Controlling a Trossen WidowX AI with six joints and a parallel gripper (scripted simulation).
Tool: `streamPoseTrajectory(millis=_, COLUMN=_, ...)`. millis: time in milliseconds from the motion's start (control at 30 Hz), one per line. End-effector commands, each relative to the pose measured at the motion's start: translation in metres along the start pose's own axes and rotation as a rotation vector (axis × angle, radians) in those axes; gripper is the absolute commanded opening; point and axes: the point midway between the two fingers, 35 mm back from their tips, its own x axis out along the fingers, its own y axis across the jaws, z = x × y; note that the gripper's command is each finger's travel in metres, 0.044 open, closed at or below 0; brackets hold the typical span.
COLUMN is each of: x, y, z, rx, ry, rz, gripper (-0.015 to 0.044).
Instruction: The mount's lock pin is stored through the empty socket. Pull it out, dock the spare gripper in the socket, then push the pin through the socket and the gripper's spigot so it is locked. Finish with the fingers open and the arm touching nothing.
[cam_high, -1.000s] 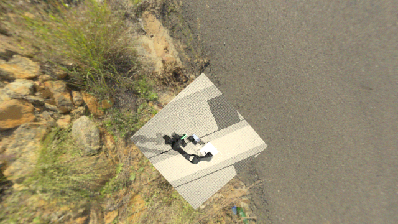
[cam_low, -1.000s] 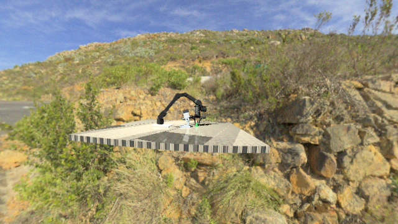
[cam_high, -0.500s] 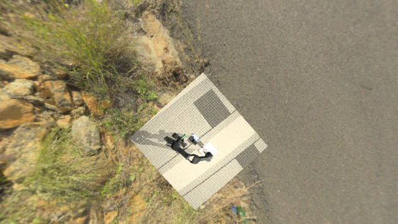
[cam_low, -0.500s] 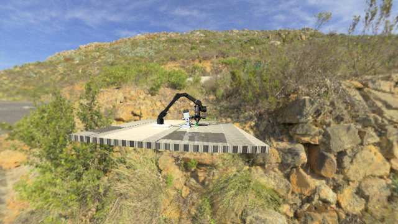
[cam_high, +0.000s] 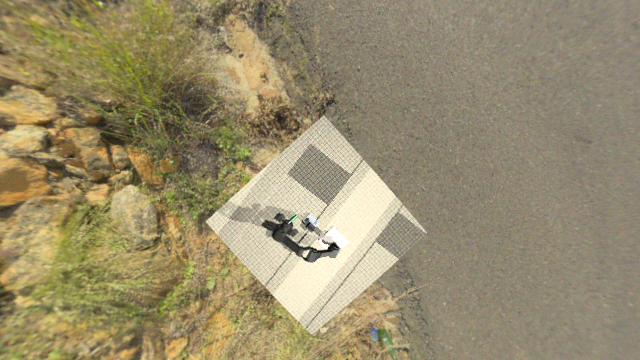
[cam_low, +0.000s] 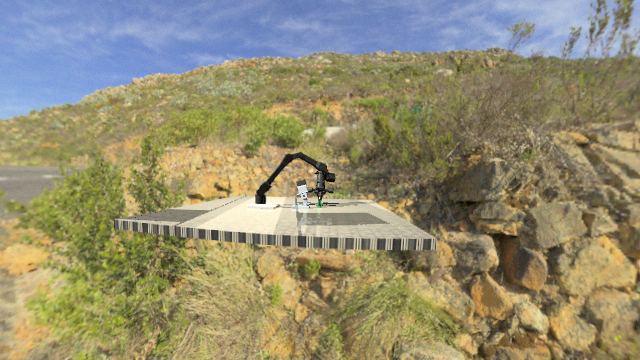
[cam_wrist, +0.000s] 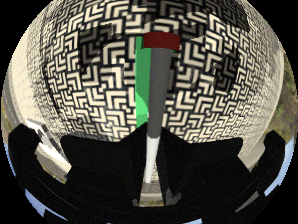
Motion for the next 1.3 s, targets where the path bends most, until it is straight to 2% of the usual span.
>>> streamPoseTrajectory(millis=0, x=-0.012, y=-0.001, z=-0.002, rx=0.0, ry=-0.006, rz=-0.008, gripper=0.0)
streamPoseTrajectory(millis=567, x=-0.051, y=0.001, z=-0.014, rx=0.0, ry=-0.006, rz=-0.008, gripper=0.0)
streamPoseTrajectory(millis=1000, x=-0.045, y=0.001, z=-0.012, rx=-0.015, ry=-0.003, rz=-0.006, gripper=0.0007)
streamPoseTrajectory(millis=1267, x=-0.052, y=0.02, z=-0.012, rx=-0.018, ry=-0.004, rz=-0.006, gripper=0.0)
